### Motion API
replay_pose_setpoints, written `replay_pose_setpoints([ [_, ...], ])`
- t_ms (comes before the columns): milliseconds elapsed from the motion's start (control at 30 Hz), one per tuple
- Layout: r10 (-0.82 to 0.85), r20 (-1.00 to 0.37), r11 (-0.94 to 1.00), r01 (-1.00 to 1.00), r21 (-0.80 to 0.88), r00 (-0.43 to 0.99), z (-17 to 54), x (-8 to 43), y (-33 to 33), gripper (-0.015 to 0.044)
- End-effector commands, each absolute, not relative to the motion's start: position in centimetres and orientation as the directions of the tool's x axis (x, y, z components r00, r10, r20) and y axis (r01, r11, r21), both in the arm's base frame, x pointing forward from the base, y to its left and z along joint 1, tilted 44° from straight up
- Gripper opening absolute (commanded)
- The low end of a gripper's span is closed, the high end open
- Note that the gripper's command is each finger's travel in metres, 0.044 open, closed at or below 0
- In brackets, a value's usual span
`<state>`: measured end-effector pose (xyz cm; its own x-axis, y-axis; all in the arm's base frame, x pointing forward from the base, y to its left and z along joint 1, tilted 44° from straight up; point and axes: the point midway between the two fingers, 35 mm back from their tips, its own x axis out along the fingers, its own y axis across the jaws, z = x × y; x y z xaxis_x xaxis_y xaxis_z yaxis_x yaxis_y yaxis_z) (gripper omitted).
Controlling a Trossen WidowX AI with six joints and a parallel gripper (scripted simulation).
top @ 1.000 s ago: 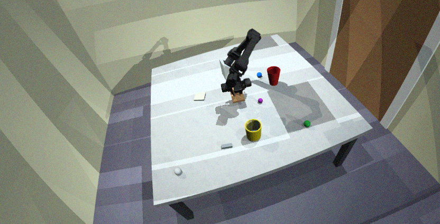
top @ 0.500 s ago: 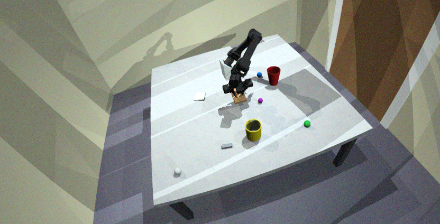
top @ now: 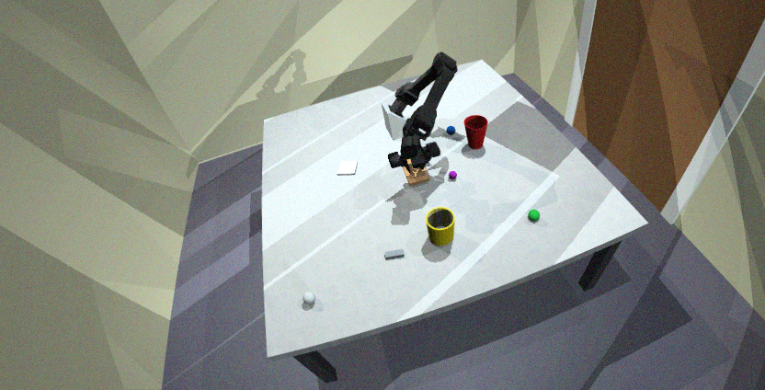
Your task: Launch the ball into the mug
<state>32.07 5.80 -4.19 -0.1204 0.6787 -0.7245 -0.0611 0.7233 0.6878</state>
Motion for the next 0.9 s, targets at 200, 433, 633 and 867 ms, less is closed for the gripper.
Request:
replay_pose_setpoints([
  [200, 0.679, -0.724, 0.723, -0.058, 0.688, -0.123, -4.8, 31.8, 6.4, 0.0],
  [433, 0.679, -0.724, 0.723, -0.058, 0.688, -0.123, -4.8, 31.8, 6.4, 0.0079],
  [633, 0.679, -0.724, 0.723, -0.058, 0.688, -0.123, -4.8, 31.8, 6.4, 0.0236],
  [867, 0.676, -0.726, 0.726, -0.058, 0.686, -0.123, -3.3, 32.4, 4.7, 0.042],
])
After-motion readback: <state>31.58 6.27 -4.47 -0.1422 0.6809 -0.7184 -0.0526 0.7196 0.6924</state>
